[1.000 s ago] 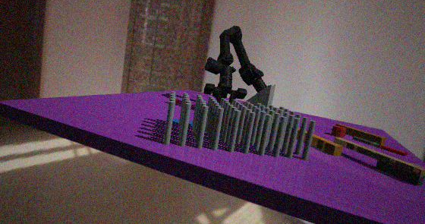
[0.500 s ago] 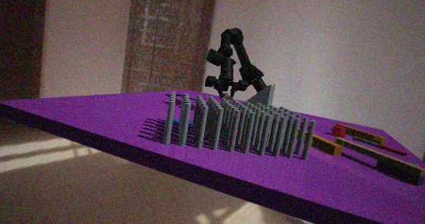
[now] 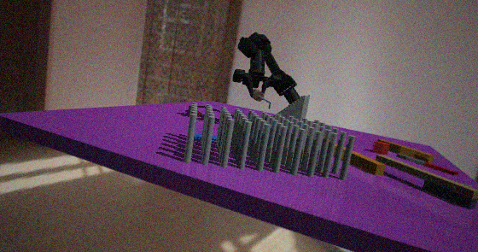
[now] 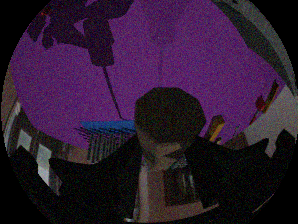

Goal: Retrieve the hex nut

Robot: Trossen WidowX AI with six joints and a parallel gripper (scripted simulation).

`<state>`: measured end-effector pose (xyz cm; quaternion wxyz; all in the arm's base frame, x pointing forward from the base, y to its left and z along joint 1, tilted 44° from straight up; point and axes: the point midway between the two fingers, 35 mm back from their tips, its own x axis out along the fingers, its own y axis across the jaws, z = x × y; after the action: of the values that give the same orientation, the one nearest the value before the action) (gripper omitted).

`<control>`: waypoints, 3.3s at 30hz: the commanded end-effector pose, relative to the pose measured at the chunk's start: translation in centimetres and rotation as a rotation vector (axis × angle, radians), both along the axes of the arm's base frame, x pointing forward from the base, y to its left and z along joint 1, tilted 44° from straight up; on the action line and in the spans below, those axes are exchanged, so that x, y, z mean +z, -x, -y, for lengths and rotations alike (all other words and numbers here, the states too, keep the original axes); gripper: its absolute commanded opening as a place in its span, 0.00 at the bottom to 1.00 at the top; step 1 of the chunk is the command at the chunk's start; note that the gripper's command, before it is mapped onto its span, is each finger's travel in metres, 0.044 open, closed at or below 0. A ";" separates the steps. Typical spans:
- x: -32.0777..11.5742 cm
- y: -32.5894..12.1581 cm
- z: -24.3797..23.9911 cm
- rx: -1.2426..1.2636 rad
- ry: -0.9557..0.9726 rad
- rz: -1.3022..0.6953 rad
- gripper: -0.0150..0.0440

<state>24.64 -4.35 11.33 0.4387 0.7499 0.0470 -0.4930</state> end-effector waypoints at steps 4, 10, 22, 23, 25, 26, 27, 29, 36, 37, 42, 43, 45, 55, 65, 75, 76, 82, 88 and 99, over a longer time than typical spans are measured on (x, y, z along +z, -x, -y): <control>2.5 0.5 -1.9 0.006 0.005 0.024 0.25; 2.3 0.3 -0.2 -0.056 -0.024 0.045 0.25; 5.2 0.4 3.8 -0.254 -0.106 0.186 0.25; 5.4 0.5 4.1 -0.270 -0.111 0.199 0.25; 5.9 0.6 4.8 -0.302 -0.122 0.225 0.25; 6.2 0.7 5.2 -0.317 -0.126 0.238 0.25; 6.5 0.8 5.5 -0.333 -0.130 0.251 0.25; 7.1 1.0 6.2 -0.363 -0.137 0.279 0.25; 9.1 1.9 8.6 -0.467 -0.157 0.375 0.25; 9.4 2.1 8.9 -0.482 -0.160 0.389 0.25; 10.8 3.0 10.5 -0.554 -0.170 0.458 0.25; 11.1 3.2 10.8 -0.568 -0.171 0.472 0.25; 11.7 3.6 11.4 -0.595 -0.174 0.500 0.25; 14.6 6.2 14.0 -0.726 -0.171 0.642 0.25; 17.9 9.3 15.9 -0.833 -0.134 0.784 0.25; 20.7 12.6 17.1 -0.940 -0.093 0.925 0.25; 21.0 12.9 17.1 -0.950 -0.087 0.938 0.25; 22.6 14.9 17.4 -1.004 -0.052 1.017 0.25; 22.8 15.1 17.4 -1.009 -0.047 1.026 0.25; 22.4 14.9 18.2 -1.009 -0.047 1.026 0.25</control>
<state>9.57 -22.34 33.77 0.1074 0.8245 -0.5083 -0.2242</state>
